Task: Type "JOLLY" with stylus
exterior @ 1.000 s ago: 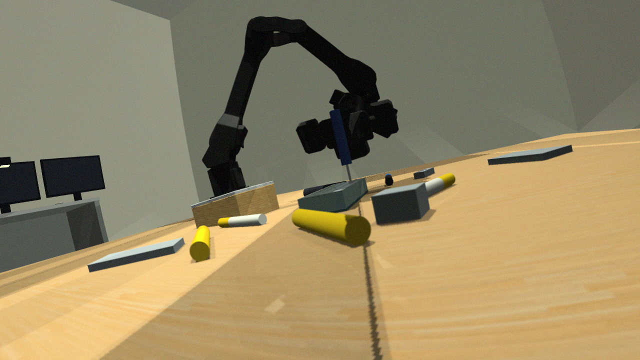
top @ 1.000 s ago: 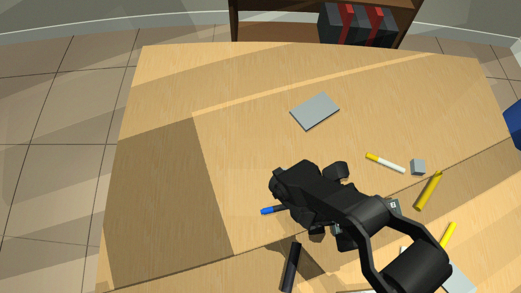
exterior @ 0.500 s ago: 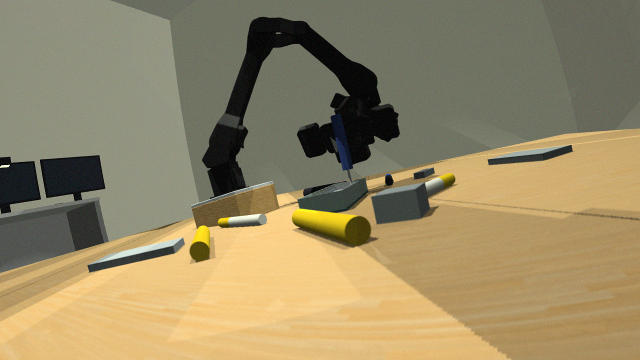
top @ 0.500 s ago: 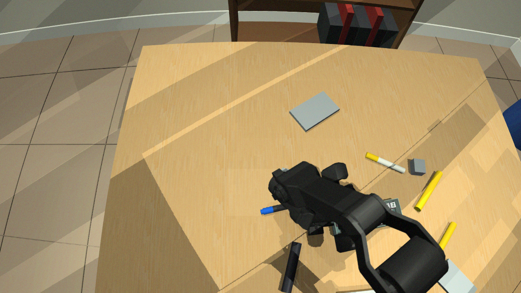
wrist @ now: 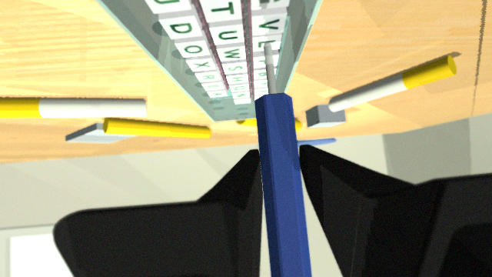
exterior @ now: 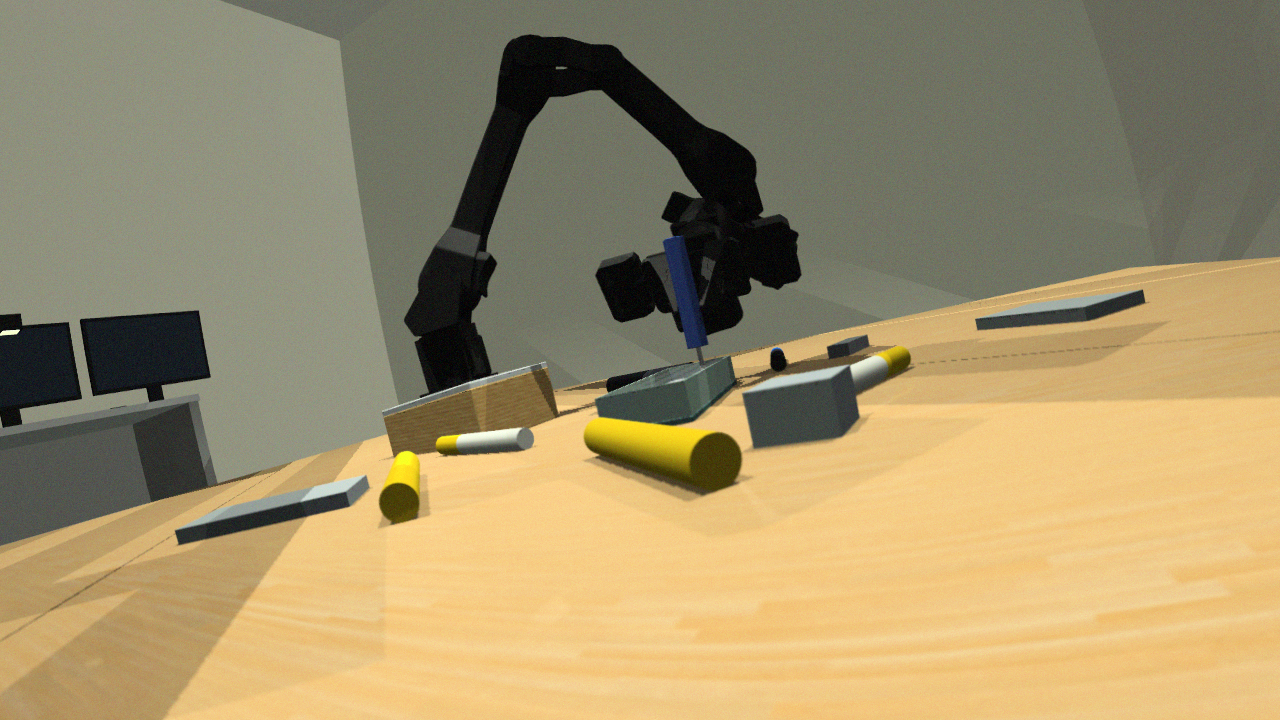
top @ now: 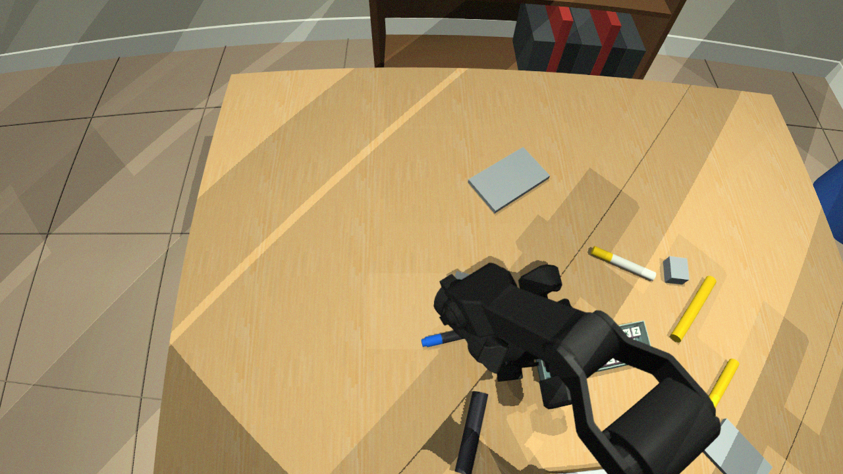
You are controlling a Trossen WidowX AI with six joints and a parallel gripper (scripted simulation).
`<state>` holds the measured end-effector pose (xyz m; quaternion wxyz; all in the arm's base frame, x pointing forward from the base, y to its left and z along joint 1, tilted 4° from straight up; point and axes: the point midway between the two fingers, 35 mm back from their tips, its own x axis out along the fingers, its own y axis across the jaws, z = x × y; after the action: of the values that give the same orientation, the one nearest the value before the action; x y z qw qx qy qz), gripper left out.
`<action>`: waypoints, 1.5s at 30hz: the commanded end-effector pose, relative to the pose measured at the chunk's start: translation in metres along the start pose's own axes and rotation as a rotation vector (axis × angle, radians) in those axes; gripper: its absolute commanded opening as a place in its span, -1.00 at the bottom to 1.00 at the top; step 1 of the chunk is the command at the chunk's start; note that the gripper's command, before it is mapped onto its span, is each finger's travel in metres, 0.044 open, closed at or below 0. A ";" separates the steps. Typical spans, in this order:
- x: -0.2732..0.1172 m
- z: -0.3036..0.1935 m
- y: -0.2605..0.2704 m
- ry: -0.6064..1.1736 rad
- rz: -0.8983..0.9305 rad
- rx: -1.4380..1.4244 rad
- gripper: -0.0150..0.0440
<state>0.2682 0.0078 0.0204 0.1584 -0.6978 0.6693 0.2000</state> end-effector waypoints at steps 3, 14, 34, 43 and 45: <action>0.002 0.002 0.000 0.003 -0.002 -0.001 -0.22; 0.000 -0.001 0.000 0.003 -0.002 -0.001 -0.22; -0.016 -0.028 0.000 -0.001 0.000 0.001 -0.36; 0.013 -0.049 -0.002 -0.001 -0.004 -0.001 -0.49; 0.021 -0.055 -0.001 0.003 -0.004 0.000 -0.49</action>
<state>0.2733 -0.0208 0.0544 0.1603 -0.6977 0.6683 0.2024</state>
